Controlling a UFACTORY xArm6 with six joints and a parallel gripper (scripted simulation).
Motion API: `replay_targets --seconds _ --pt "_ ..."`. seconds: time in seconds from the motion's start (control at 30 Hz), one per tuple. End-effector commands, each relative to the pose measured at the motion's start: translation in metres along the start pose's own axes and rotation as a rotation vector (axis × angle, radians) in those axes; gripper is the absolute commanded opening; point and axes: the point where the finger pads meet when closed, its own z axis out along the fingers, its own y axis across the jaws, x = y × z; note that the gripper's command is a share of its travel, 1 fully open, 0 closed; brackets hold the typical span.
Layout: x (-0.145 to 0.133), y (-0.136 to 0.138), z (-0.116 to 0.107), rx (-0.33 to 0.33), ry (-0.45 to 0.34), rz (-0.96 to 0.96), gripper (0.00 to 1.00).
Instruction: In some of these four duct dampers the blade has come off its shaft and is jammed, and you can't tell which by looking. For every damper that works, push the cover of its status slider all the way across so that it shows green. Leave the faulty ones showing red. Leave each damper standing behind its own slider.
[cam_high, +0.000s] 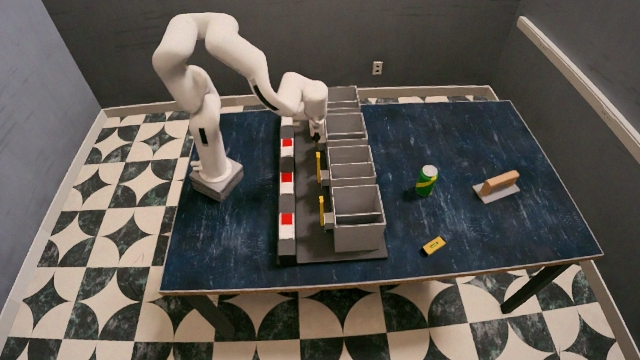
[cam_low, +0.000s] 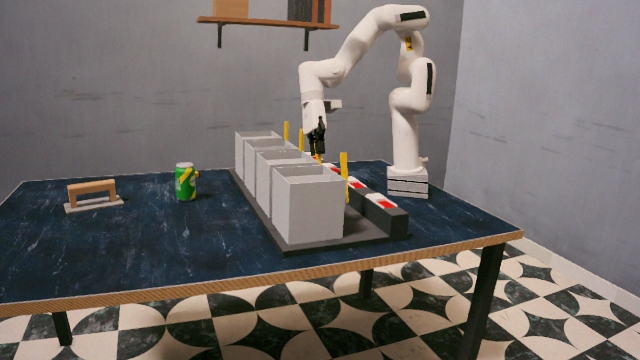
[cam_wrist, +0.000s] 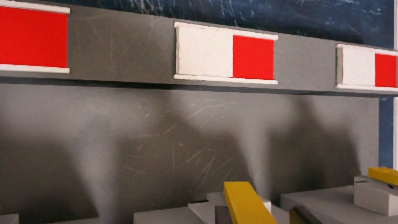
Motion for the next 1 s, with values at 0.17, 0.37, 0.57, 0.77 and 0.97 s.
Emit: replay_targets --seconds 0.17,0.37,0.57,0.77,0.97 --pt "-0.0014 0.0005 0.0006 0.000 -0.004 -0.001 0.39" --pt "-0.0014 0.0005 0.0006 0.000 -0.004 -0.001 0.39" --pt "-0.0014 0.0005 0.0006 0.000 -0.004 -0.001 0.39" --pt "-0.0014 0.0005 0.0006 0.000 -0.004 -0.001 0.19" --pt "-0.0014 0.0005 0.0006 0.000 -0.004 -0.001 0.19"
